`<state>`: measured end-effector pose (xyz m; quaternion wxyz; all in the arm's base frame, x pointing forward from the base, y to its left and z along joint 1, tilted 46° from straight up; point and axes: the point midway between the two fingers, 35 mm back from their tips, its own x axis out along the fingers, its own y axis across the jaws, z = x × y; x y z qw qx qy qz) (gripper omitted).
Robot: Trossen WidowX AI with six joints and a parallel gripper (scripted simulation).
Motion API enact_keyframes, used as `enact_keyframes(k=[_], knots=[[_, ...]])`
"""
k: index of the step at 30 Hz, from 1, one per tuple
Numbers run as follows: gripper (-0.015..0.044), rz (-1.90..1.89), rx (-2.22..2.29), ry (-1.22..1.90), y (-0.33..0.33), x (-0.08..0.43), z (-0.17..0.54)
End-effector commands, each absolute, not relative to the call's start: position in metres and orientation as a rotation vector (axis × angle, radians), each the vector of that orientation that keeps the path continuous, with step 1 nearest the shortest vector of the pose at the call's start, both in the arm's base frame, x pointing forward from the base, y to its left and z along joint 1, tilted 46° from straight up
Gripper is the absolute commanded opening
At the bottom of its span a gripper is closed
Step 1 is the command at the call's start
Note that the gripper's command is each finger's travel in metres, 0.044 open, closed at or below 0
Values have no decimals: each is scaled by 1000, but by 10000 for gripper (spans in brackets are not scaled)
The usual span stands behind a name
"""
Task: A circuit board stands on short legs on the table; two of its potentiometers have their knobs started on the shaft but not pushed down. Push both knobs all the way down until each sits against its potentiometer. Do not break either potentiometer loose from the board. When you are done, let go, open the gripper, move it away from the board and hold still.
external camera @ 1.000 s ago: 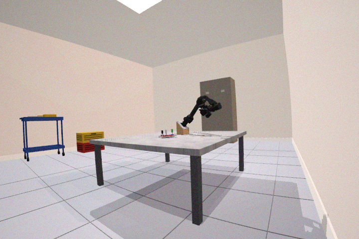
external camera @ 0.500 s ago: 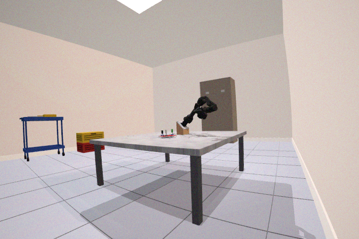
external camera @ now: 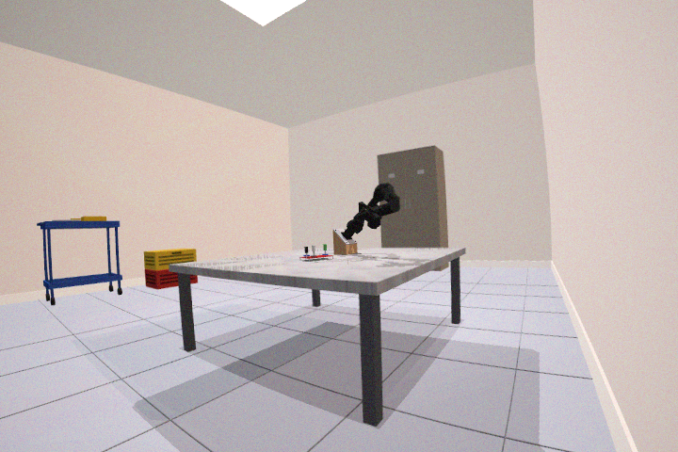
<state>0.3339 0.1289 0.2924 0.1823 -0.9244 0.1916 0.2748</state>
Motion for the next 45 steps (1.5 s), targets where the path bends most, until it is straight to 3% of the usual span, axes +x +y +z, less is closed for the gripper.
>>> enact_keyframes(k=[1,45], knots=[[0,823,-2517,575,125,338,276],[0,959,-1261,1069,68,346,145]])
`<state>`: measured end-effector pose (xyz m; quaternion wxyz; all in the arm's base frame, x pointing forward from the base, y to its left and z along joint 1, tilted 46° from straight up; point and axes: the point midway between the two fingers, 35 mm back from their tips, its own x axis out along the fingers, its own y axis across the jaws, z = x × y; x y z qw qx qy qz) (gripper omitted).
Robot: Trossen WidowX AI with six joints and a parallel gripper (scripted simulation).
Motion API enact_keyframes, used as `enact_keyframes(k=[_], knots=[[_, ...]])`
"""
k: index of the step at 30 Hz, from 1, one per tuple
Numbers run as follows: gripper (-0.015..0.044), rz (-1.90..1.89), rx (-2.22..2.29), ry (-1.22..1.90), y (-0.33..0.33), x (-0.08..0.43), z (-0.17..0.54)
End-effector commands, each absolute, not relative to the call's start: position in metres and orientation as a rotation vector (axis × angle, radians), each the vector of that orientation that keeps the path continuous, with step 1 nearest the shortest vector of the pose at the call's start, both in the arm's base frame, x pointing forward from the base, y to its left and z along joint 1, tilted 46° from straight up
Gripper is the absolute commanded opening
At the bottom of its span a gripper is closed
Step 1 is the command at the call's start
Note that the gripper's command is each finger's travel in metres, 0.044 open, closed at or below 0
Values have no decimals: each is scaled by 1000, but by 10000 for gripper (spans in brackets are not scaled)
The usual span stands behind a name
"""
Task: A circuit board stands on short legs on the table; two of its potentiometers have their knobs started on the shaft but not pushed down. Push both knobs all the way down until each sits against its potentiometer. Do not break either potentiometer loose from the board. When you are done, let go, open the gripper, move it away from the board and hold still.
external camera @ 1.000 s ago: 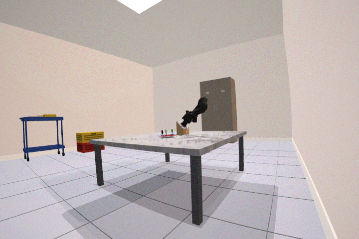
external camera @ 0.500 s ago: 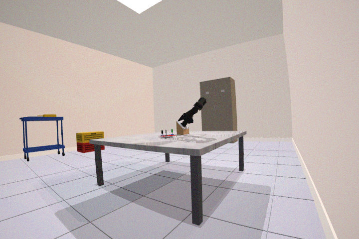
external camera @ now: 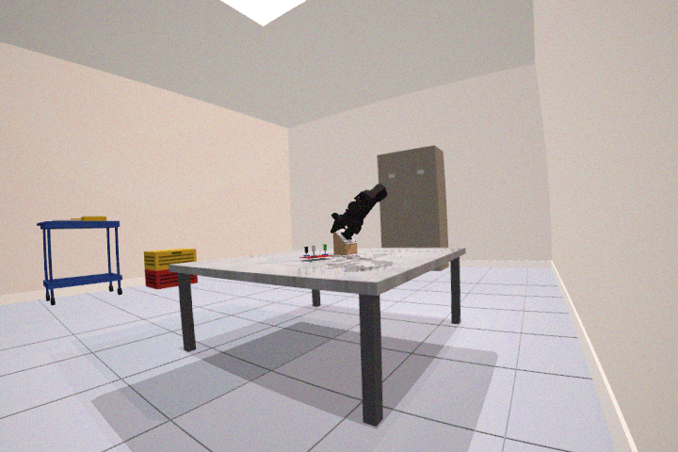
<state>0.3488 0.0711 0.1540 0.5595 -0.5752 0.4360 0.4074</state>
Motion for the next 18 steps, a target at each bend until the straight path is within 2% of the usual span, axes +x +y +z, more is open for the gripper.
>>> enact_keyframes(k=[1,18], knots=[[0,956,-1230,1081,67,345,143],[0,860,-745,1278,39,335,110]])
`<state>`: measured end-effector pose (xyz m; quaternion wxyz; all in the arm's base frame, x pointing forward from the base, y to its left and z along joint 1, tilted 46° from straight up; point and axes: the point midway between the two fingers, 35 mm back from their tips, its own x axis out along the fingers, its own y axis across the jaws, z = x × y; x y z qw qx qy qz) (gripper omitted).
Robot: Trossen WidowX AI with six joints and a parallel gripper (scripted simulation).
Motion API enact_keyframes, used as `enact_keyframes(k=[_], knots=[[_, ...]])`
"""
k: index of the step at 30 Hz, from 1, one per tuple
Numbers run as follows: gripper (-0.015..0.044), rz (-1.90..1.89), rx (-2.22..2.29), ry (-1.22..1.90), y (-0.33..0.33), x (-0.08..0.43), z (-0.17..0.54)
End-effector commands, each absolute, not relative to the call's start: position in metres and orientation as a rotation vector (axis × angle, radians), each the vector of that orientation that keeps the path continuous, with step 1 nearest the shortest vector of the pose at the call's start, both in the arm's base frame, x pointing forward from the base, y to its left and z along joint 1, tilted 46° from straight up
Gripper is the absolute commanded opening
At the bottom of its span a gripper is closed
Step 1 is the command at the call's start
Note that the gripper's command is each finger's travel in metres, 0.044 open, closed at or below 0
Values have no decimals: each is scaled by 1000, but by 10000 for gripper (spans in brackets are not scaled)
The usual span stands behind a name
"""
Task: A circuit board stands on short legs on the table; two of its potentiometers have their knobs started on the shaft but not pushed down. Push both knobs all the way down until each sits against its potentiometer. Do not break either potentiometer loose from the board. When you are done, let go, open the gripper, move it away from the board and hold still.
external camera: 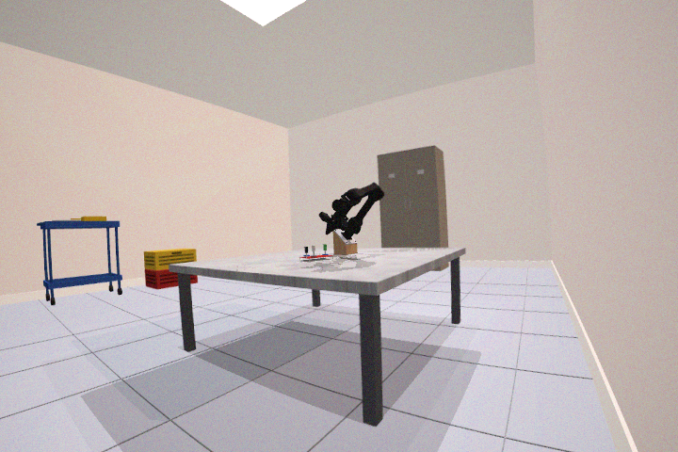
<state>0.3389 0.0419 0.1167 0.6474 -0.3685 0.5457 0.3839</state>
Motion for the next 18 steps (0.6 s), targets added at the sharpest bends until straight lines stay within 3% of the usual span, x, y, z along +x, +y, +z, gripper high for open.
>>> enact_keyframes(k=[1,18], knots=[[0,854,-712,1287,38,334,108],[0,721,-126,1429,27,325,88]])
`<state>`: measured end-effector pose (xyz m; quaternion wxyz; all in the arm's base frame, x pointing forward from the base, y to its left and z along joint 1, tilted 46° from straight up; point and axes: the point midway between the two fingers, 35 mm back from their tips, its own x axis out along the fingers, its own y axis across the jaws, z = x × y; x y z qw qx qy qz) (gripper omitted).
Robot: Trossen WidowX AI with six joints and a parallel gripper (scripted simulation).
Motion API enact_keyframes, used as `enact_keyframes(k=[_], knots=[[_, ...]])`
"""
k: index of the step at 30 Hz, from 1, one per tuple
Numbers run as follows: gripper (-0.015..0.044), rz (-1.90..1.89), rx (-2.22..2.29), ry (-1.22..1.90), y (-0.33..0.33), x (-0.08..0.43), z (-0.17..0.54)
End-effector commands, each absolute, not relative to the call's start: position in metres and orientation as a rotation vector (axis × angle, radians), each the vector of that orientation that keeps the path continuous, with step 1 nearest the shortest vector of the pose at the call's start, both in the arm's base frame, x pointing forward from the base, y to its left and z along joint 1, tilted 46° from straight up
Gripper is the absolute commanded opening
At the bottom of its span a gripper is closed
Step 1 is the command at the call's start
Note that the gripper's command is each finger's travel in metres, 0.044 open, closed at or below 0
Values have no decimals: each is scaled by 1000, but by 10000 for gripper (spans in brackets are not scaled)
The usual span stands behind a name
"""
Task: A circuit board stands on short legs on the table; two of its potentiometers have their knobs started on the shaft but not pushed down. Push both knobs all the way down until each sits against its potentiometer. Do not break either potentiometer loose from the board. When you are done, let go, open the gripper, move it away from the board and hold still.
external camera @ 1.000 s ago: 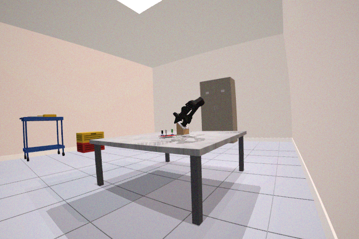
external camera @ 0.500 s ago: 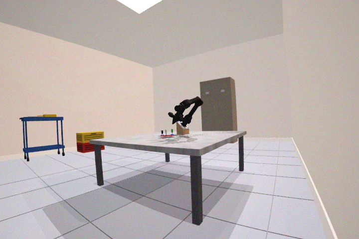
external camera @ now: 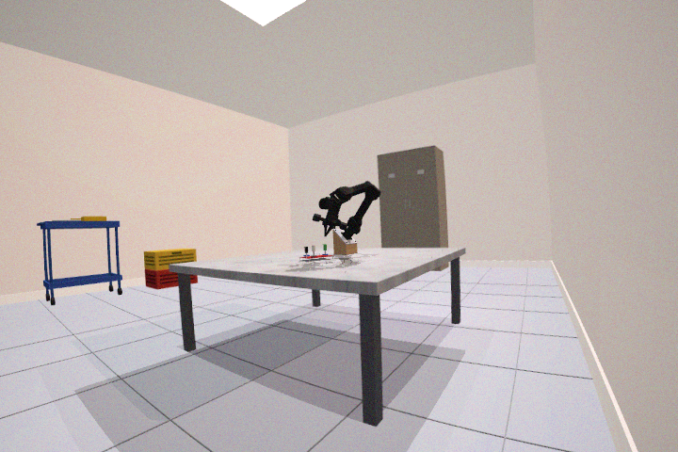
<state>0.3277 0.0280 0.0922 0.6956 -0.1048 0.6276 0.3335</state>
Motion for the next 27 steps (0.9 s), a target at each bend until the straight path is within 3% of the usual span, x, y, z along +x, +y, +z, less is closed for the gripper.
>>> enact_keyframes(k=[1,27], knots=[[0,712,-91,1436,26,324,88],[0,455,788,1550,7,320,79]])
